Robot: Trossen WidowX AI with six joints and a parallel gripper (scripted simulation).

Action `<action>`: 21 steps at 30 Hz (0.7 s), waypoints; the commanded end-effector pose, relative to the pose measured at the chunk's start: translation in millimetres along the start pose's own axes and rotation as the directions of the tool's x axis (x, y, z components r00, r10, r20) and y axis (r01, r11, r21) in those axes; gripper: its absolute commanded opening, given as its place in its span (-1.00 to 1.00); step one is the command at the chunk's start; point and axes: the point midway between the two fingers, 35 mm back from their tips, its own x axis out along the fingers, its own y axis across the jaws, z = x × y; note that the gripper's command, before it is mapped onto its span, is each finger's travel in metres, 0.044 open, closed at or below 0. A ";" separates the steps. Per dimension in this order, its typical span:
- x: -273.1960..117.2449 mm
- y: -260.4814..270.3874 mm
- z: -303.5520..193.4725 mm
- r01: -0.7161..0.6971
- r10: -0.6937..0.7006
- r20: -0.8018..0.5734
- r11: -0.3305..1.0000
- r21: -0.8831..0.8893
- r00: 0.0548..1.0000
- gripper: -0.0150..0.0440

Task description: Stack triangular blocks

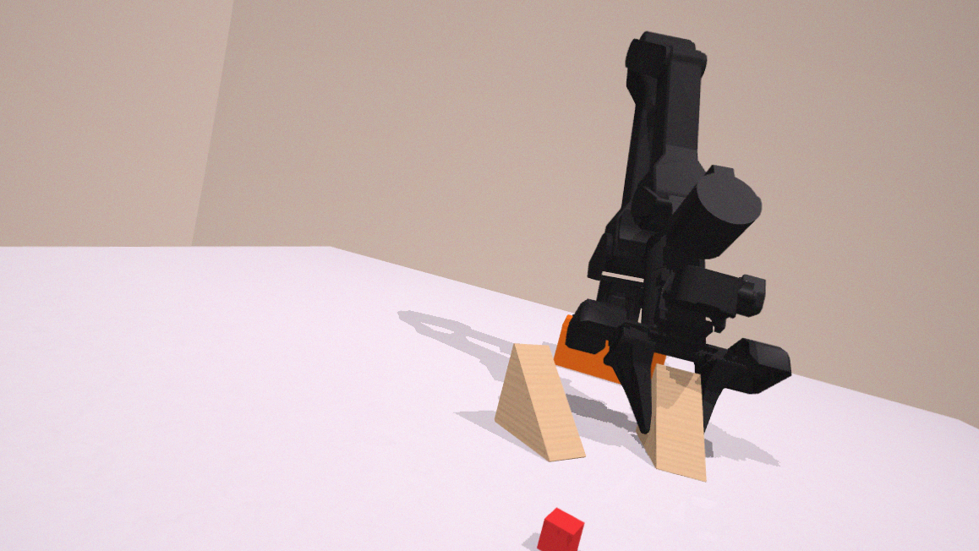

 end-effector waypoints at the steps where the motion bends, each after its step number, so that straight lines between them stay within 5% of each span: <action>1: -1.0 0.1 6.2 -0.002 0.002 -0.063 1.000 0.003 0.998 -0.49; 21: -1.7 -0.2 45.0 -0.002 0.004 -0.556 1.000 0.004 0.831 -0.49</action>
